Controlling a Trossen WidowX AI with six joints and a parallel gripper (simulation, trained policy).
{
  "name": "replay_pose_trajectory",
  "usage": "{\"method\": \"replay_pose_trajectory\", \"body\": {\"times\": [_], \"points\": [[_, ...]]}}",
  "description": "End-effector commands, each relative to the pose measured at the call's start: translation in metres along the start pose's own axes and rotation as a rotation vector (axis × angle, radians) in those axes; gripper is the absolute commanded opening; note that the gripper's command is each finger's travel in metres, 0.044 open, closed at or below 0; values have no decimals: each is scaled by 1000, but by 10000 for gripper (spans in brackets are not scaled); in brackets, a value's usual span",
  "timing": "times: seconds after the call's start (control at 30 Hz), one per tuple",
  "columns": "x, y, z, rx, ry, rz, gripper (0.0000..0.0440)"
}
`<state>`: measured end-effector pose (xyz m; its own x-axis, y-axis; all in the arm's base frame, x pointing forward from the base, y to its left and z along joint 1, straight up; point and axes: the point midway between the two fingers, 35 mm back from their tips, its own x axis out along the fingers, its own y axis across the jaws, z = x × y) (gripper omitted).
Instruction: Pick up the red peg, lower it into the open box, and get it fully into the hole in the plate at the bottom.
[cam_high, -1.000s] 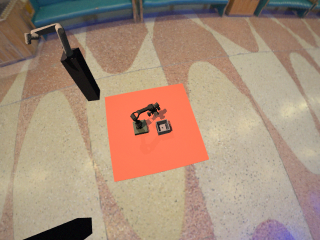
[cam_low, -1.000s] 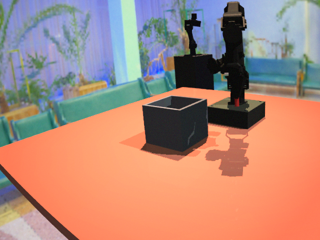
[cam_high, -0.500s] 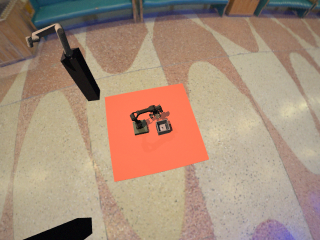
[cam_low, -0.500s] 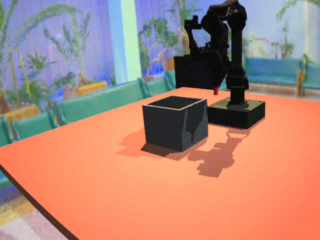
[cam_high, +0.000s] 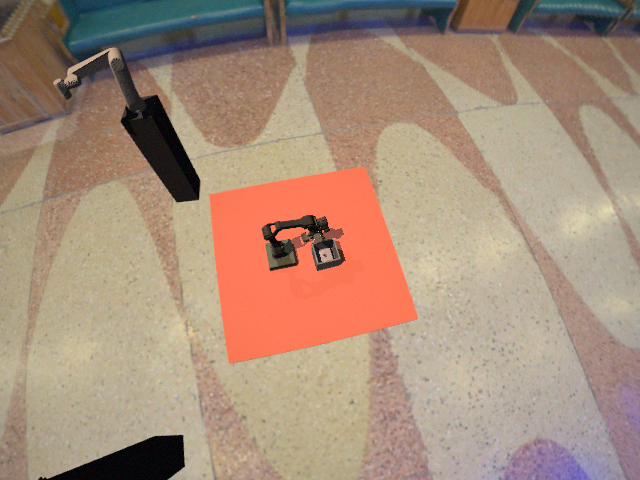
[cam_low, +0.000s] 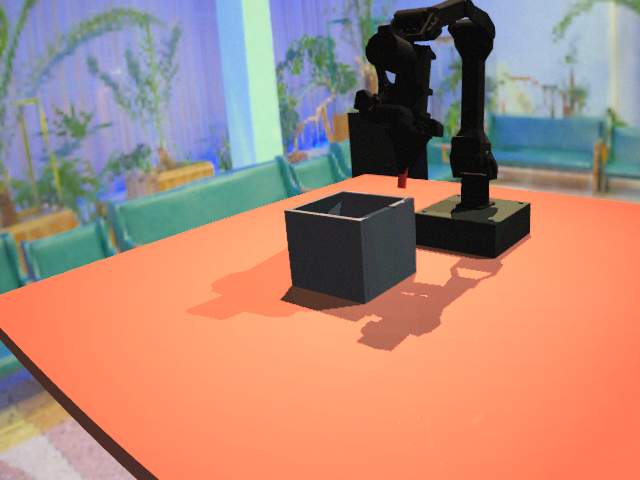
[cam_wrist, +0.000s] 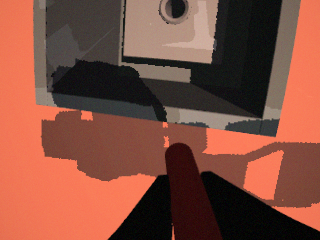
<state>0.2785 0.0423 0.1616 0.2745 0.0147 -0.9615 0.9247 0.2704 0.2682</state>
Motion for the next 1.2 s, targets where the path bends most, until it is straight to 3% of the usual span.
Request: {"method": "replay_pose_trajectory", "body": {"times": [0.0,0.6,1.17], "points": [[2,0,10,3,-9,-15,0],[22,-1,52,23,-9,-87,0],[66,-3,74,23,21,-129,0]]}}
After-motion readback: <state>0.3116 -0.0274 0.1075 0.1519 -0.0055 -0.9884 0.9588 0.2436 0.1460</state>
